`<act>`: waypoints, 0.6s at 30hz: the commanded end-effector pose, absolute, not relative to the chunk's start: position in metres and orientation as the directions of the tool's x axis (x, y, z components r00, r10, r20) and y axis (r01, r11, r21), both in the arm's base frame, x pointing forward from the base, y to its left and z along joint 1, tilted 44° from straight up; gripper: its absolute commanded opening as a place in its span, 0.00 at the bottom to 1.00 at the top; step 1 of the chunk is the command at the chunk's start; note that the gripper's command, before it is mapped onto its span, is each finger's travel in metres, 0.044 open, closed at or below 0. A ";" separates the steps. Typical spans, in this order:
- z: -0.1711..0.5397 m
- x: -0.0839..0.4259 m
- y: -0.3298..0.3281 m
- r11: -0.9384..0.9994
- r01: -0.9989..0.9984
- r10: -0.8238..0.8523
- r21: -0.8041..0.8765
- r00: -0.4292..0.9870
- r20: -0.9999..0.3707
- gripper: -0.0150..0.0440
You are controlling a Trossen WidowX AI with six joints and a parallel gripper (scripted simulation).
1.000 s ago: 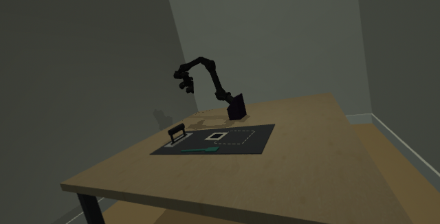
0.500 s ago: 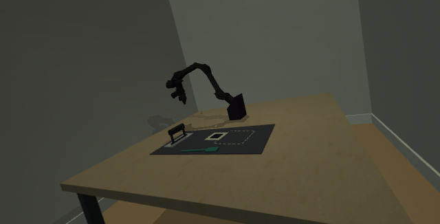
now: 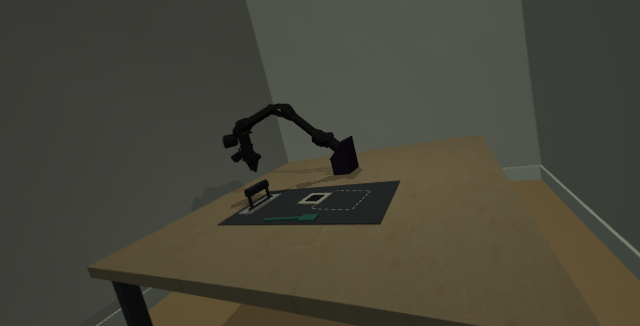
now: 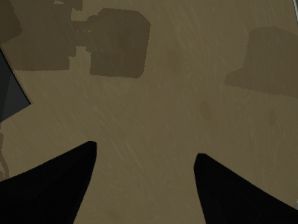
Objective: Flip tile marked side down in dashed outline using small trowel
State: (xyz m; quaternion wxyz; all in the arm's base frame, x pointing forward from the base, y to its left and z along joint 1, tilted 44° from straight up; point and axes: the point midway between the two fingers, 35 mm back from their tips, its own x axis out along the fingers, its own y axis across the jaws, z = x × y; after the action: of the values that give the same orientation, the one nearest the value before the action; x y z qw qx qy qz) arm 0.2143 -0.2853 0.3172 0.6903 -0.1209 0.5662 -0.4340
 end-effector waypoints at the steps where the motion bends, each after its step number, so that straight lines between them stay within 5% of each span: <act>1: 0.304 0.246 -0.275 0.626 0.410 -0.729 -0.663 0.005 -0.685 0.71; 18: 0.200 0.396 -0.159 0.720 0.001 -0.694 -0.694 0.032 -0.720 0.71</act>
State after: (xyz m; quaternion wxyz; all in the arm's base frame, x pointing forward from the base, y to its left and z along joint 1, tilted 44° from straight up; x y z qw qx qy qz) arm 0.3686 -0.1926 0.2281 0.6808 -0.2372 0.6304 -0.2879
